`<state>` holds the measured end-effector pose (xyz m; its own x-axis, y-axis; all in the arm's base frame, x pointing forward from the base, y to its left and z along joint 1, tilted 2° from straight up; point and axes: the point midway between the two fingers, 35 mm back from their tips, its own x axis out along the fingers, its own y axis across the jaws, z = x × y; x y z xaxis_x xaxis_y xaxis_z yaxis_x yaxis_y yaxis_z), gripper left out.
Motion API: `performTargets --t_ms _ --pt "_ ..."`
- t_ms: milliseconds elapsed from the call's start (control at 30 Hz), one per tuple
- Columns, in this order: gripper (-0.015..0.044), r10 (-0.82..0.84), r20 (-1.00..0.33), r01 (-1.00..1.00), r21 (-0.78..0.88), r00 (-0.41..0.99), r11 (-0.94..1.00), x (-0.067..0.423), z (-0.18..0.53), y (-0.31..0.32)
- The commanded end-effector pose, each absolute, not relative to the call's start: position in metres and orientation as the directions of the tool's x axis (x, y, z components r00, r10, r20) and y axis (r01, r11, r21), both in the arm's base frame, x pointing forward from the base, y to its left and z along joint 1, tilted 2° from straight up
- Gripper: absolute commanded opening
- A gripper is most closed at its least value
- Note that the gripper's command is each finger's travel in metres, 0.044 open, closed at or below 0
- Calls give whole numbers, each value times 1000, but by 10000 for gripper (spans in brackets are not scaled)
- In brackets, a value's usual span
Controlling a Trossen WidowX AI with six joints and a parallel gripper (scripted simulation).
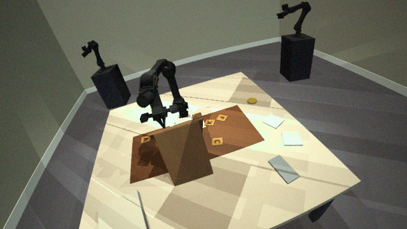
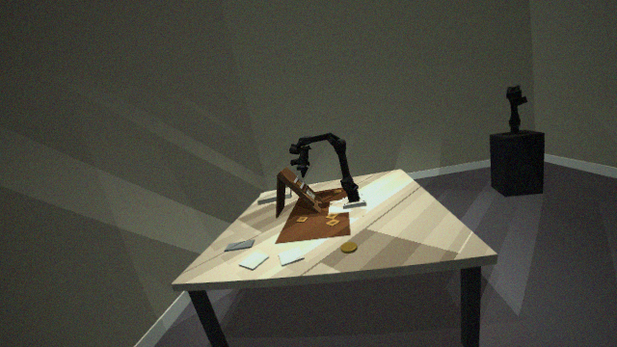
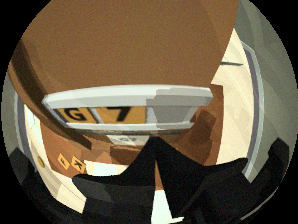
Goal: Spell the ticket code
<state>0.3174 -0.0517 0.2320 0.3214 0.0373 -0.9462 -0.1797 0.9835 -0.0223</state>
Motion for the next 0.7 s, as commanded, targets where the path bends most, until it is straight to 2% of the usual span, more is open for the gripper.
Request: performTargets --t_ms 0,667 --pt "0 32 -953 -185 -26 301 982 318 231 -53" --pt "0 32 -953 -185 -25 301 982 325 225 -51"
